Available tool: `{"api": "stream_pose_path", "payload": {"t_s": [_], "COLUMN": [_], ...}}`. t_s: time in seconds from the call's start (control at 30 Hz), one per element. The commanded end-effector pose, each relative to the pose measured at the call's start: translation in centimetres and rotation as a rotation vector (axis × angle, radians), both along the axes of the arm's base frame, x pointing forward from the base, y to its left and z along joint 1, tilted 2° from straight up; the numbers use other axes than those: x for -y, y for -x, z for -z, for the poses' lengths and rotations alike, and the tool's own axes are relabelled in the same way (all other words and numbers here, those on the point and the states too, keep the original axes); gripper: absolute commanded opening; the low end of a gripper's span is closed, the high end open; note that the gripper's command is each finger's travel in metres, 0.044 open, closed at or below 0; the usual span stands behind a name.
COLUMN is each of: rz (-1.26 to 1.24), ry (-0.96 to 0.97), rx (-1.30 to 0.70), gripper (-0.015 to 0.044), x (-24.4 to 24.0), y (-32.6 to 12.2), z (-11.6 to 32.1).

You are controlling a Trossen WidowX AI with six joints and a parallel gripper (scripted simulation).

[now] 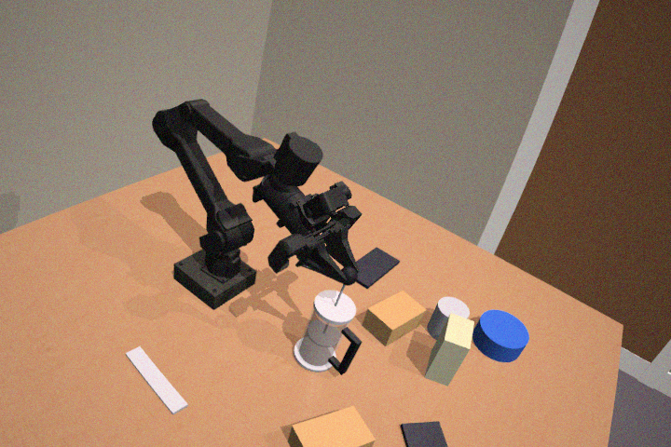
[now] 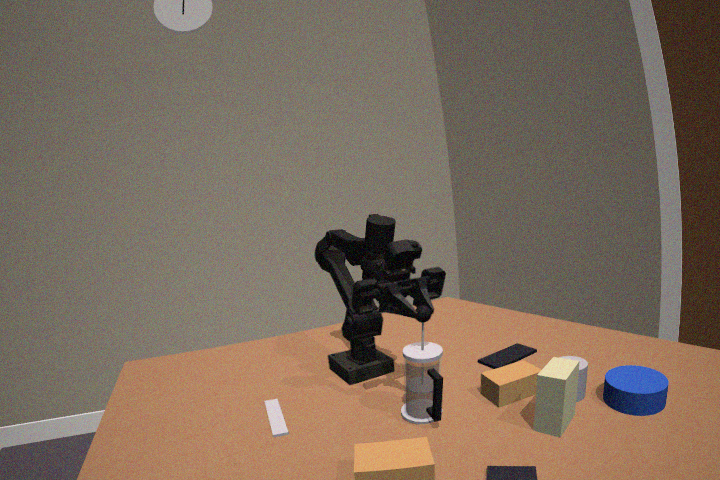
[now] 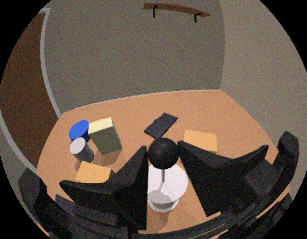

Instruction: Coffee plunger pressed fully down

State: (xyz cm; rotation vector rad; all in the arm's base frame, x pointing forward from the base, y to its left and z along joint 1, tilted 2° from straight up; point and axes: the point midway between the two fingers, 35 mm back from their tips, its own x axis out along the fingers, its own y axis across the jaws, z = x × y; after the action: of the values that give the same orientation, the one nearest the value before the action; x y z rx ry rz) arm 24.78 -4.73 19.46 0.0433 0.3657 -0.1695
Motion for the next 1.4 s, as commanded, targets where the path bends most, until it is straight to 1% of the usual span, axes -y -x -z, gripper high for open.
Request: {"api": "stream_pose_path", "payload": {"t_s": [0.0,1.37], "rz": [0.002,0.002], "ry": [-0.028,-0.027], "rx": [-0.112,-0.111], "gripper": [0.0123,0.0123], "x": [-0.1,0.1], "y": [0.1,-0.9], "z": [4.1,3.6]}}
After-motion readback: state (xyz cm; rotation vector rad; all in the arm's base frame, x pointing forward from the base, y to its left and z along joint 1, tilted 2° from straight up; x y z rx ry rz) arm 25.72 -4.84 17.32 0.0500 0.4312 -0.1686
